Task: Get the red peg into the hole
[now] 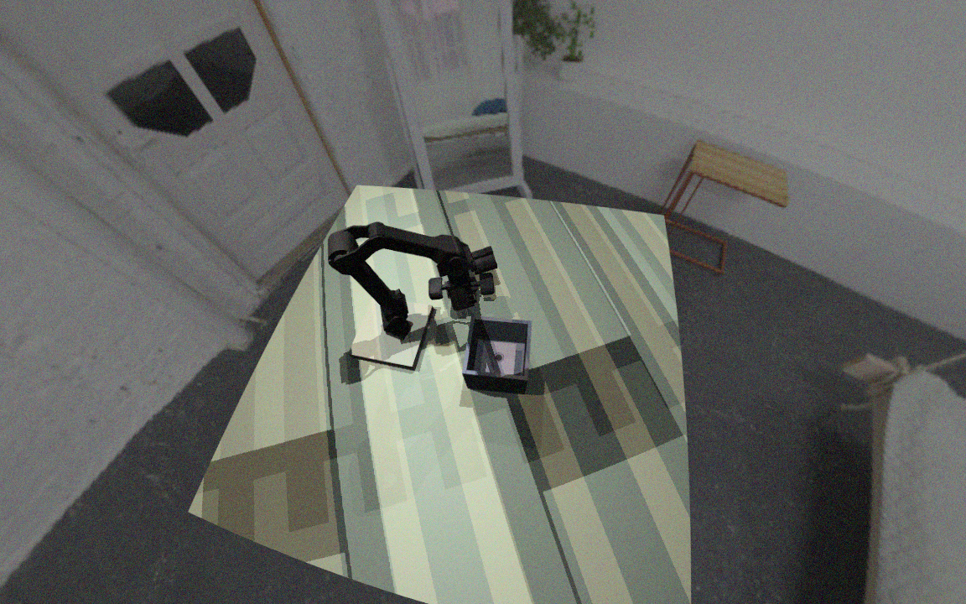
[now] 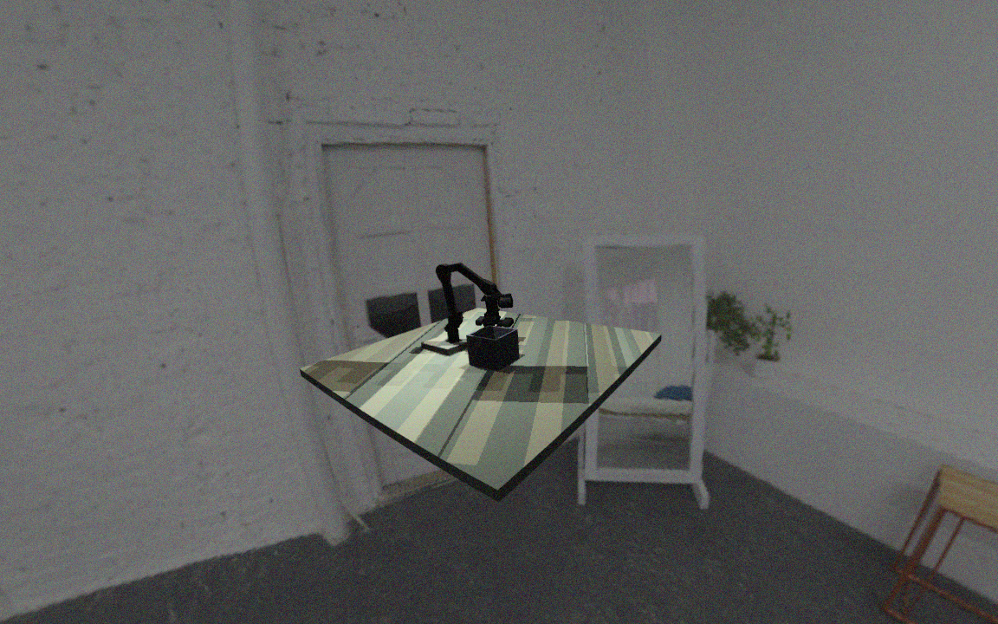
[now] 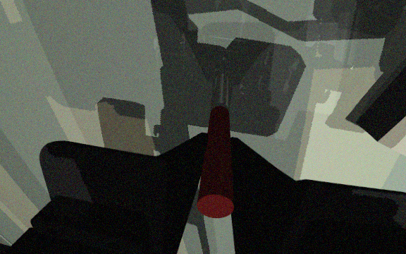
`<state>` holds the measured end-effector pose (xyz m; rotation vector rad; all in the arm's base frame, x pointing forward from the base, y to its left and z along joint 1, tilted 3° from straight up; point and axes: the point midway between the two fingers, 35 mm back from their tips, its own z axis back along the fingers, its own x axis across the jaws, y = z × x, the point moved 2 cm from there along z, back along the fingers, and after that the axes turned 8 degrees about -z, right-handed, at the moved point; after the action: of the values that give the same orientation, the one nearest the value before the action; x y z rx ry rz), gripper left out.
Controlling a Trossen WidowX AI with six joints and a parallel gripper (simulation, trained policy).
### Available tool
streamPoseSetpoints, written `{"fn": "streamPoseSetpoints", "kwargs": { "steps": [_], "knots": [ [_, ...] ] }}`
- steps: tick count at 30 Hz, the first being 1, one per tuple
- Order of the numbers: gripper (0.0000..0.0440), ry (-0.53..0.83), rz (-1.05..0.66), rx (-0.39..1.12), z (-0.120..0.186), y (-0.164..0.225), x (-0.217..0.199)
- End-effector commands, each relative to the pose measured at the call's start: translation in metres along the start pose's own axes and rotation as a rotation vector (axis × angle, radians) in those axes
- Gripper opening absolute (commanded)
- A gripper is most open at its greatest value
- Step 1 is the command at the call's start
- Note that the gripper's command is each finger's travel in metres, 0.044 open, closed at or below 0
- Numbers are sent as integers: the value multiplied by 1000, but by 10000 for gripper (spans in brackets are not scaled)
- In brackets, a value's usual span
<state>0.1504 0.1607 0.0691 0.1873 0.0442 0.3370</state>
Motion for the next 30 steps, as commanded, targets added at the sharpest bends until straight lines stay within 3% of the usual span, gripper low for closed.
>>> {"fn": "streamPoseSetpoints", "kwargs": {
  "steps": [1,15,30],
  "knots": [
    [0,-46,8,41,12,8,9],
    [0,-236,46,105,76,15,35],
    [0,-421,34,4,157,-24,52]
  ]
}}
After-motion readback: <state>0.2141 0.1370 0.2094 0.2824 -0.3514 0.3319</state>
